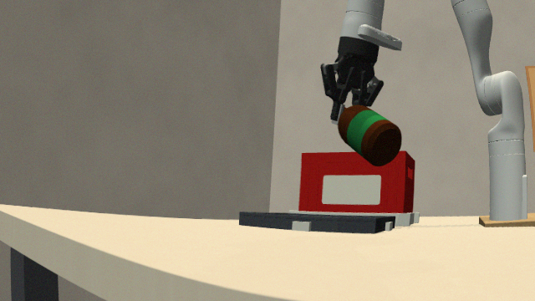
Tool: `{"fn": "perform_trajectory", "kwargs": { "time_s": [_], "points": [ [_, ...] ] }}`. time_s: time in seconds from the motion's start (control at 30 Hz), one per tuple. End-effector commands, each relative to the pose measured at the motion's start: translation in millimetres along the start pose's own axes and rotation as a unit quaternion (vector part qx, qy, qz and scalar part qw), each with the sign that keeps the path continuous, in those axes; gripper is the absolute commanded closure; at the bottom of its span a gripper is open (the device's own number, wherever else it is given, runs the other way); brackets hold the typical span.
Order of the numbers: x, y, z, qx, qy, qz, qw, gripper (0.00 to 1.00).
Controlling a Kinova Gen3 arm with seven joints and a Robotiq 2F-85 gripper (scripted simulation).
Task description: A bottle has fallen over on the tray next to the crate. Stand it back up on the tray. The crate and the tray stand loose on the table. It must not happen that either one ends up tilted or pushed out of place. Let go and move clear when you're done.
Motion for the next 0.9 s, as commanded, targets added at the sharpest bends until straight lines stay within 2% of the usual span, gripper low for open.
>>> {"fn": "perform_trajectory", "kwargs": {
  "time_s": [0.0, 0.6, 0.87],
  "points": [
    [-0.2, 0.5, 0.3, -0.001, 0.000, 0.000, 1.000, 1.00],
    [3.3, -0.4, -0.8, 0.001, 0.000, -0.018, 1.000, 1.00],
    [8.4, -1.1, -1.7, 0.000, 0.000, -0.045, 0.999, 1.00]
  ]
}}
Point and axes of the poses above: the point where the finger pads meet when closed, its own y axis back along the fingers, its own z axis across the jaws, x = y × z, the point moved 9 cm from there along y, back along the fingers, and after that the axes turned 5 degrees about -y, right-handed, at the moved point
